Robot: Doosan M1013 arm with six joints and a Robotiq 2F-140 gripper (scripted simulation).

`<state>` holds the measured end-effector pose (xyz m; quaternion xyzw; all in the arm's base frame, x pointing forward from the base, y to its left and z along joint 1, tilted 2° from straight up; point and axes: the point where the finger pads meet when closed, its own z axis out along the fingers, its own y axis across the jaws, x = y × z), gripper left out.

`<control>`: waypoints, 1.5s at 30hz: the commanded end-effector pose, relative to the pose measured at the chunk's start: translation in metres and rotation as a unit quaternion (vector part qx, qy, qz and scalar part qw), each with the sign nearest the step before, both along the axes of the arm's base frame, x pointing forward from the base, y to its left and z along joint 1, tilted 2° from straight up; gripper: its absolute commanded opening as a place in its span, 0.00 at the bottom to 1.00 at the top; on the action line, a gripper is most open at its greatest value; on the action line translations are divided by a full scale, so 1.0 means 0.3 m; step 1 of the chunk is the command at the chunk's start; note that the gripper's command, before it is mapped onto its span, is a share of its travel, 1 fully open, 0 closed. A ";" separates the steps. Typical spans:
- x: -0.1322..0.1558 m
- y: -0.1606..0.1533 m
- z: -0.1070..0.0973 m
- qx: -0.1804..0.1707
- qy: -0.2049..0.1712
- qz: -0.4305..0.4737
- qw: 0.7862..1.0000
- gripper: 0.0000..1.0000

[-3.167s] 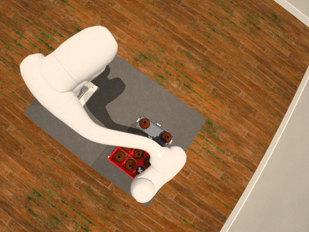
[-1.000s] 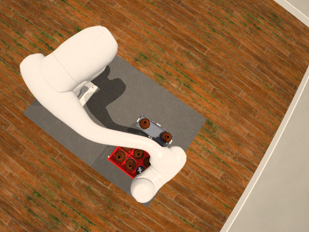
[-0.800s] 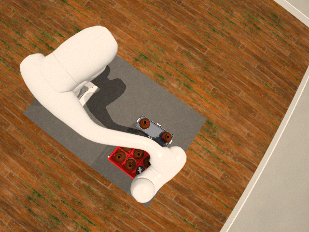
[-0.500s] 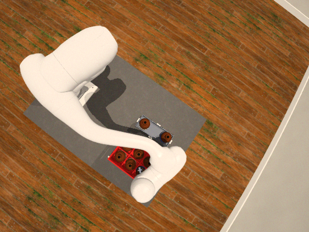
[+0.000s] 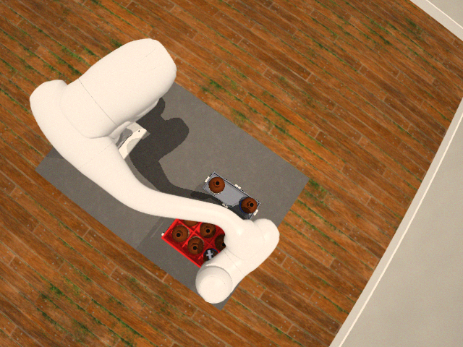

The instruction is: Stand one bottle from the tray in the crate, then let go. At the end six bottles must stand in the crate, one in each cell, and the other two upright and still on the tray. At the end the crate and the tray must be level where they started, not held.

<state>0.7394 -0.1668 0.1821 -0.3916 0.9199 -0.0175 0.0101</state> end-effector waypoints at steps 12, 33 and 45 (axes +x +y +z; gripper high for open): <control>0.000 0.000 0.011 0.000 0.000 0.000 1.000 0.38; -0.004 0.003 0.132 0.000 0.000 0.000 1.000 0.38; -0.007 0.005 0.215 0.000 0.000 0.000 1.000 0.38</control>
